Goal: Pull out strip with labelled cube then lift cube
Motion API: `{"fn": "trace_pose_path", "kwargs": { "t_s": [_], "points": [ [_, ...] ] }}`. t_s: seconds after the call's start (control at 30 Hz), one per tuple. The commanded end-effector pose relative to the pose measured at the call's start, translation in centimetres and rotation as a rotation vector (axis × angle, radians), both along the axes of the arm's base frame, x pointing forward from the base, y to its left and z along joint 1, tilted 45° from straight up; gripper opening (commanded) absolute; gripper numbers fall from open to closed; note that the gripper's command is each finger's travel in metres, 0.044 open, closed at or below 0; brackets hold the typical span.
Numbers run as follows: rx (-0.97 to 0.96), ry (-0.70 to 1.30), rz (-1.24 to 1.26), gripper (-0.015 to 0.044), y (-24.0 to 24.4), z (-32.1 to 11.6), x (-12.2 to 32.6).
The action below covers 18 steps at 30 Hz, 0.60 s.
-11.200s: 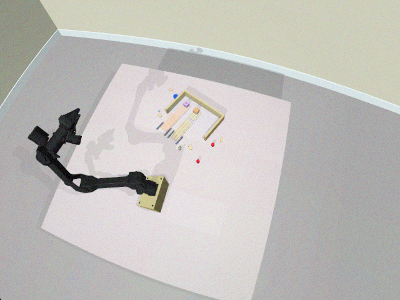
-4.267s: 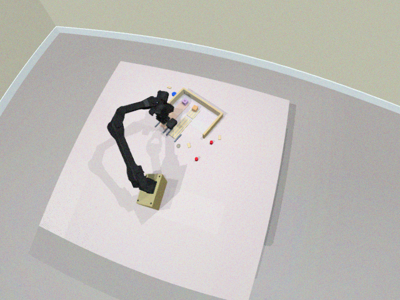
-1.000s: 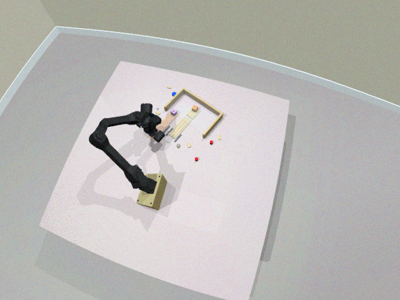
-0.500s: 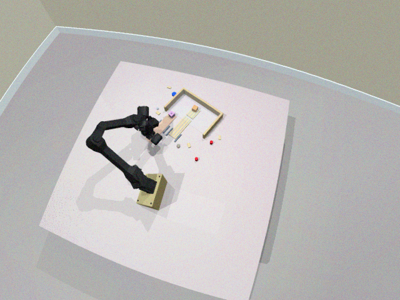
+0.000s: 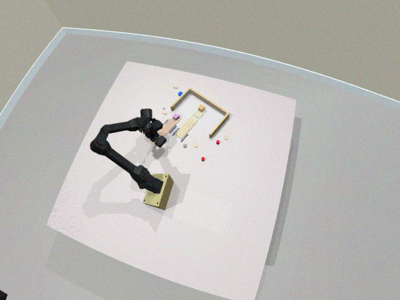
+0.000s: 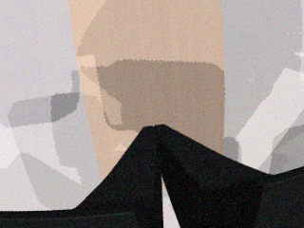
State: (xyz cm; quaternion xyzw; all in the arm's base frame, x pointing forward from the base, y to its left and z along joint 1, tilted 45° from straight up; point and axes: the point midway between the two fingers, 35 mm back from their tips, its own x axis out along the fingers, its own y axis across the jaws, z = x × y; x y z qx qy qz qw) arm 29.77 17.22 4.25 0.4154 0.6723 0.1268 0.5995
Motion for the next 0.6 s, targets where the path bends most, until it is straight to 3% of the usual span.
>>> {"fn": "trace_pose_path", "kwargs": {
  "t_s": [0.0,0.57],
  "points": [
    [0.002,0.026,0.024,0.0000,0.8,-0.3,-1.6],
    [0.002,0.026,0.024,0.0000,1.3,0.1,-3.1]
  ]
}}
